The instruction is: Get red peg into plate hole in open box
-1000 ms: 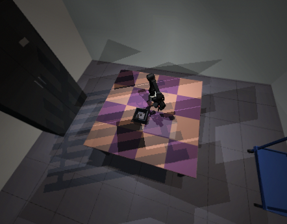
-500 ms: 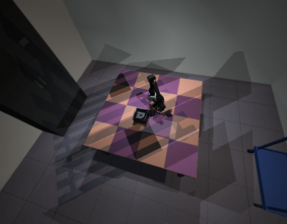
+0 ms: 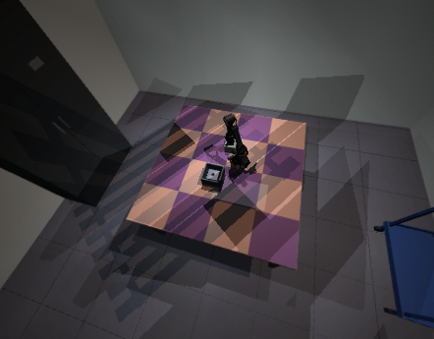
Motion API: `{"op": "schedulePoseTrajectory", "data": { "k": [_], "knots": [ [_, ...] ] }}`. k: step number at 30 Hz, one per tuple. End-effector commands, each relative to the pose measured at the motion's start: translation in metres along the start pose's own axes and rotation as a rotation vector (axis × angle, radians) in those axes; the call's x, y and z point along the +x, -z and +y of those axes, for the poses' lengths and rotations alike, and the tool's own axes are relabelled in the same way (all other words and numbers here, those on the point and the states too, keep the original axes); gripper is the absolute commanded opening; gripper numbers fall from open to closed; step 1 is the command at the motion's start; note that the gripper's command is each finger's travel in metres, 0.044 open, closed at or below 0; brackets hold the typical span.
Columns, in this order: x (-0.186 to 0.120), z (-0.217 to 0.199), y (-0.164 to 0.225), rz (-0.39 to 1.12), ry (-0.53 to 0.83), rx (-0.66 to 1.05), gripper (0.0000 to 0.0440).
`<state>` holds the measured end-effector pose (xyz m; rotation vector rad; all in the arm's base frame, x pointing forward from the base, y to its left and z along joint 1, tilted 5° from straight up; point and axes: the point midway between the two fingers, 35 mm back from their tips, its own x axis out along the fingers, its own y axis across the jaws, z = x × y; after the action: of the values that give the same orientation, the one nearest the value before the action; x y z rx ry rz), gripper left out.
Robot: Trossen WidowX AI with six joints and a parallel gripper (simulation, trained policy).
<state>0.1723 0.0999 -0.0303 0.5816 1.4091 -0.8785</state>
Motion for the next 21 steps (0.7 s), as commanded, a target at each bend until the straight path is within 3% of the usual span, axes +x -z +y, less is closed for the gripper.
{"op": "schedulePoseTrajectory", "data": {
  "k": [1,4,21],
  "knots": [
    [0.001,0.001,0.001,0.025,0.009,0.002,0.0041],
    [-0.003,0.001,-0.003,0.014,0.002,-0.009,0.0001],
    [-0.051,-0.004,-0.034,-0.11,-0.061,-0.107,0.0]
  ]
}}
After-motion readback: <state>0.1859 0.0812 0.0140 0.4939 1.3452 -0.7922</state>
